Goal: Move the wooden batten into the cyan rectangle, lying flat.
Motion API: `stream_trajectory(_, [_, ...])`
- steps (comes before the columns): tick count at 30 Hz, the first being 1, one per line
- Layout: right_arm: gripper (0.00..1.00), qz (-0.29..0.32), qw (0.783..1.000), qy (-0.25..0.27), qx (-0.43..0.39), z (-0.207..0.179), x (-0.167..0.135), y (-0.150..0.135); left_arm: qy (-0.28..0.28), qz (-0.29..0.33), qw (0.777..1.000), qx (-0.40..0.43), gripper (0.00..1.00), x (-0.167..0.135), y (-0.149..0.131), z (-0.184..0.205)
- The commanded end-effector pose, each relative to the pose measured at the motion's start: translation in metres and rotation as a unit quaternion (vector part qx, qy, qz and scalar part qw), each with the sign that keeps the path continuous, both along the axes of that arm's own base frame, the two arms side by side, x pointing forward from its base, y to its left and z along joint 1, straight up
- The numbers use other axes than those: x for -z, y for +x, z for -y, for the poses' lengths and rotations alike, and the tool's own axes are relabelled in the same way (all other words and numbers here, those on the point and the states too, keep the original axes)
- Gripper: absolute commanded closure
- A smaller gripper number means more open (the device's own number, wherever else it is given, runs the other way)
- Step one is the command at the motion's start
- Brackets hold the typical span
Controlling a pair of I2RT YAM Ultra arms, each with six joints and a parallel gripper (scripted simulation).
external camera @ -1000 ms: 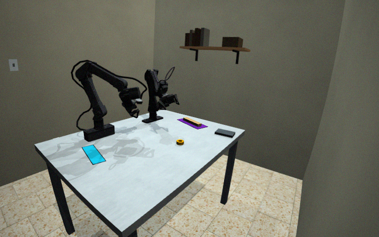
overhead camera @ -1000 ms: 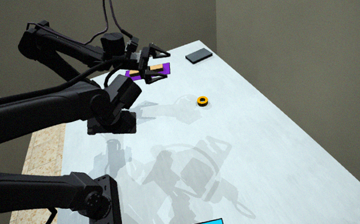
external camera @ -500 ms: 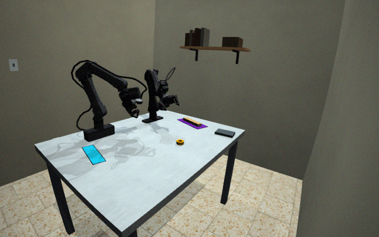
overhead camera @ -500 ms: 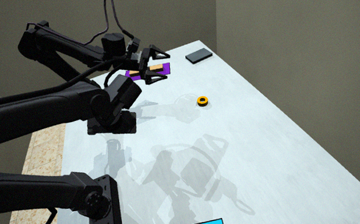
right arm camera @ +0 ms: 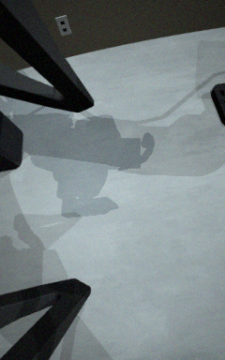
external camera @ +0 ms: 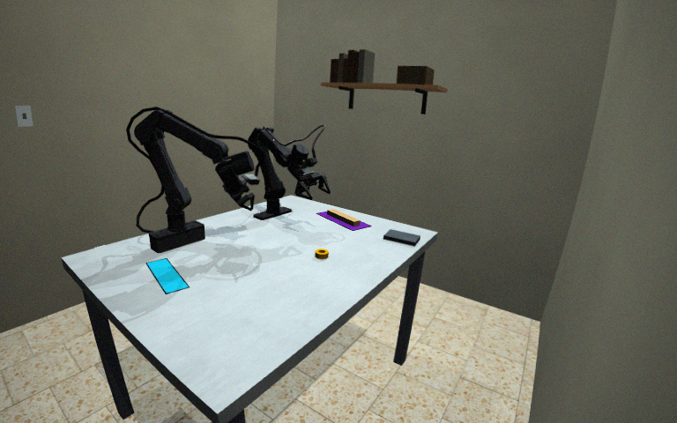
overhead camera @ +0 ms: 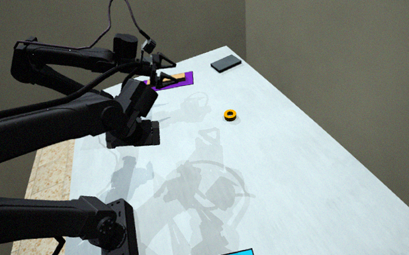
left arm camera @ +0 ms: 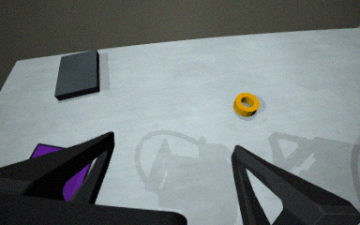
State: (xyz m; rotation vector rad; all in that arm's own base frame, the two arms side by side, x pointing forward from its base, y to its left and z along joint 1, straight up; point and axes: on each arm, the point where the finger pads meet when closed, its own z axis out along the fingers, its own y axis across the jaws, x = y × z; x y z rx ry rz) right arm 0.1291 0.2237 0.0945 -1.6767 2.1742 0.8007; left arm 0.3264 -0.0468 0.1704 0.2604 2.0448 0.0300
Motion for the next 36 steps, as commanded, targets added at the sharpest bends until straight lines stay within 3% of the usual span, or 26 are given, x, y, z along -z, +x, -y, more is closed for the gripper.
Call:
stream_trajectory(1, [0.0, 0.097, 0.994, 0.04, 0.035, -0.041, -0.015, 0.044, -0.018, -0.086, 0.995, -0.047, 0.0, 0.016, -0.023, -0.035])
stream_trajectory(10, [0.0, 0.212, 0.961, 0.156, 0.09, -0.119, -0.068, 0.071, -0.036, -0.176, 0.97, -0.165, 0.0, 0.038, -0.041, -0.114])
stream_trajectory(12, [0.0, 0.212, 0.961, 0.156, 0.09, -0.119, -0.068, 0.071, -0.036, -0.176, 0.97, -0.165, 0.0, 0.038, -0.041, -0.114])
stream_trajectory(16, [0.0, 0.238, 0.938, 0.22, 0.121, -0.147, -0.098, 0.073, -0.041, -0.212, 0.953, -0.214, 0.0, 0.047, -0.05, -0.145])
stream_trajectory(24, [0.0, 0.242, 0.897, 0.333, 0.158, -0.189, -0.149, 0.05, -0.059, -0.275, 0.909, -0.309, 0.0, 0.063, -0.066, -0.208])
stream_trajectory(36, [0.0, 0.235, 0.9, 0.338, 0.145, -0.197, -0.147, 0.037, -0.067, -0.279, 0.901, -0.326, 0.0, 0.065, -0.064, -0.224])
